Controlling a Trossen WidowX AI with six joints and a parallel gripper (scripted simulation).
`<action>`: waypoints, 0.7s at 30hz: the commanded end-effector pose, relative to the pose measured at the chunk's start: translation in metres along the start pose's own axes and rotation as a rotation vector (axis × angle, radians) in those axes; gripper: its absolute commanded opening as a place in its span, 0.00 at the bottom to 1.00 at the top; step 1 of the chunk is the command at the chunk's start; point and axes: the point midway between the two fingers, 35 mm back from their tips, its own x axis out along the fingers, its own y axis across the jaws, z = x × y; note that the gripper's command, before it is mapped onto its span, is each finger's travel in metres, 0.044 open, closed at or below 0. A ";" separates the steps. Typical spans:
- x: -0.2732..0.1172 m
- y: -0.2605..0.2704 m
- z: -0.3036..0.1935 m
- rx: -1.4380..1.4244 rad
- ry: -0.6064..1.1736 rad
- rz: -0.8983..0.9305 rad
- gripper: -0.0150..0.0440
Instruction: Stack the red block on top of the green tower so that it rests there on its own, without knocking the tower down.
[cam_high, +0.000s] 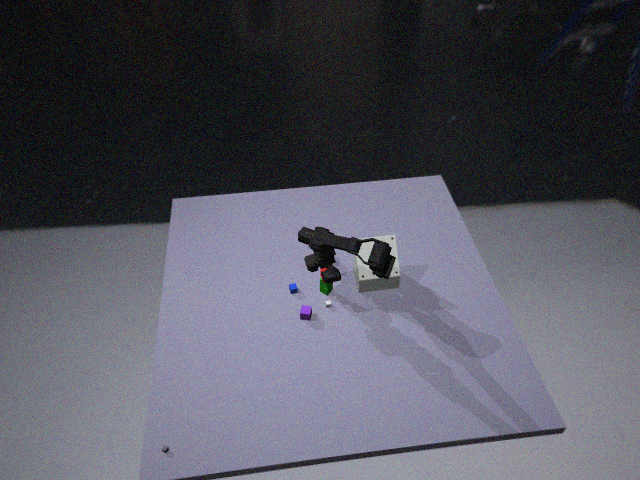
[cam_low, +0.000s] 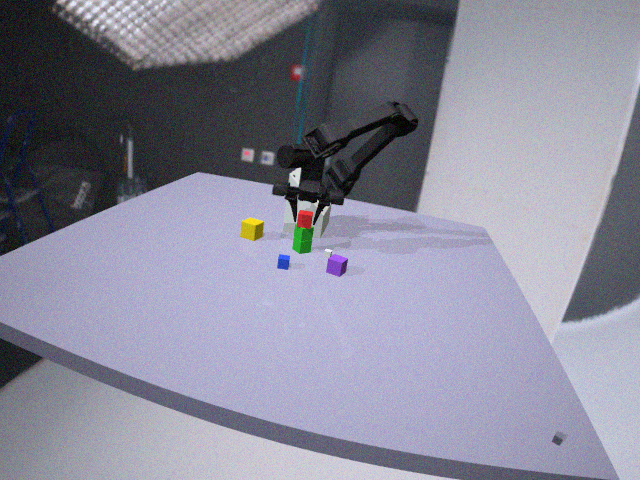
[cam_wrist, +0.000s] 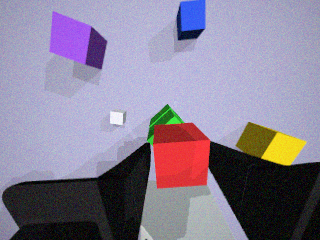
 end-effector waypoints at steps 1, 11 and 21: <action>0.000 0.000 0.000 -0.001 -0.001 -0.002 0.83; 0.000 0.000 0.000 -0.001 -0.001 -0.002 1.00; 0.000 0.000 0.000 -0.001 -0.001 -0.002 1.00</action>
